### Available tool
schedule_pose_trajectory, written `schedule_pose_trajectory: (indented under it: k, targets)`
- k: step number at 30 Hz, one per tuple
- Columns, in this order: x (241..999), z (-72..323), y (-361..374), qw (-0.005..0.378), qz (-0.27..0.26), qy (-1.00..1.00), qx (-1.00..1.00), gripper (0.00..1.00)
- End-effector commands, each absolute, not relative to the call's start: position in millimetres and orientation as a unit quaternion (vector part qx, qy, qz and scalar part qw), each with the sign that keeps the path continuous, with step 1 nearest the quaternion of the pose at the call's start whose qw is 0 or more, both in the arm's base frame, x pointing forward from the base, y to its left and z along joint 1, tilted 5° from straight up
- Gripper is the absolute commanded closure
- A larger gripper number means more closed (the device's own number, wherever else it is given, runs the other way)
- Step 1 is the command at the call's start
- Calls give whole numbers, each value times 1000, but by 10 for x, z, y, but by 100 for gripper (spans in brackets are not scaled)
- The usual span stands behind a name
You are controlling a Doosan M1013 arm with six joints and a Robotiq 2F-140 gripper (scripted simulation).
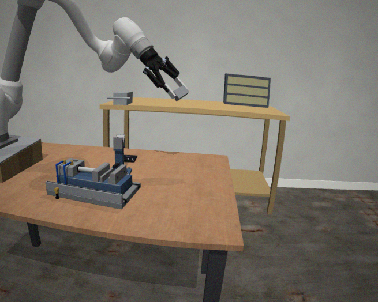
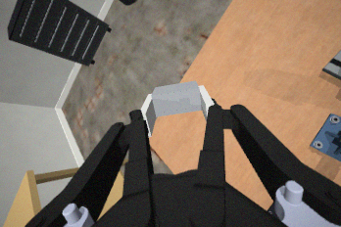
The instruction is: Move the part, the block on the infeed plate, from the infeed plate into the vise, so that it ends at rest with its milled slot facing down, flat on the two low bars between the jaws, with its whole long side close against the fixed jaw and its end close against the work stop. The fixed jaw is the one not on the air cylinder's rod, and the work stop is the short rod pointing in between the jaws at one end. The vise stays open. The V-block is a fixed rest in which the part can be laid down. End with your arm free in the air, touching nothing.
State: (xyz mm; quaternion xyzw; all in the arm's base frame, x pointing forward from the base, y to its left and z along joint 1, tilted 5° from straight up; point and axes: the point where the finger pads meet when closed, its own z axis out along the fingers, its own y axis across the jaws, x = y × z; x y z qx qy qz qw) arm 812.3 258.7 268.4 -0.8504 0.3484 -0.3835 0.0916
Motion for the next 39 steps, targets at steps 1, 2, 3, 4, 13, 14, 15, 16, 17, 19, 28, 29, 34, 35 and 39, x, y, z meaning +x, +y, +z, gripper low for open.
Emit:
schedule_pose_trajectory:
  k: [1,2,3,4,13,14,15,16,17,19,28,29,34,35,39]
  targets:
    - [8266,2801,2606,98,-410,302,-855,100]
    - [8308,2842,2624,100,-417,288,-856,100]
    - [8347,2883,2645,101,-424,274,-857,100]
    - [8384,2924,2667,103,-431,259,-858,100]
    - [8582,3175,2867,112,-471,150,-862,100]
    - [8601,3205,2901,113,-475,133,-862,100]
    - [8617,3233,2936,113,-479,116,-862,100]
    - [8630,3259,2972,114,-483,100,-862,100]
    - [8640,3283,3009,115,-487,82,-862,100]
    - [8653,3324,3083,115,-493,48,-861,100]
    - [8616,3387,3344,114,-501,-76,-854,100]
    - [8600,3386,3378,113,-501,-93,-853,100]
    - [8489,3338,3532,109,-494,-181,-844,100]
    - [8461,3320,3558,107,-491,-199,-841,100]
    - [8329,3228,3639,101,-477,-267,-832,100]
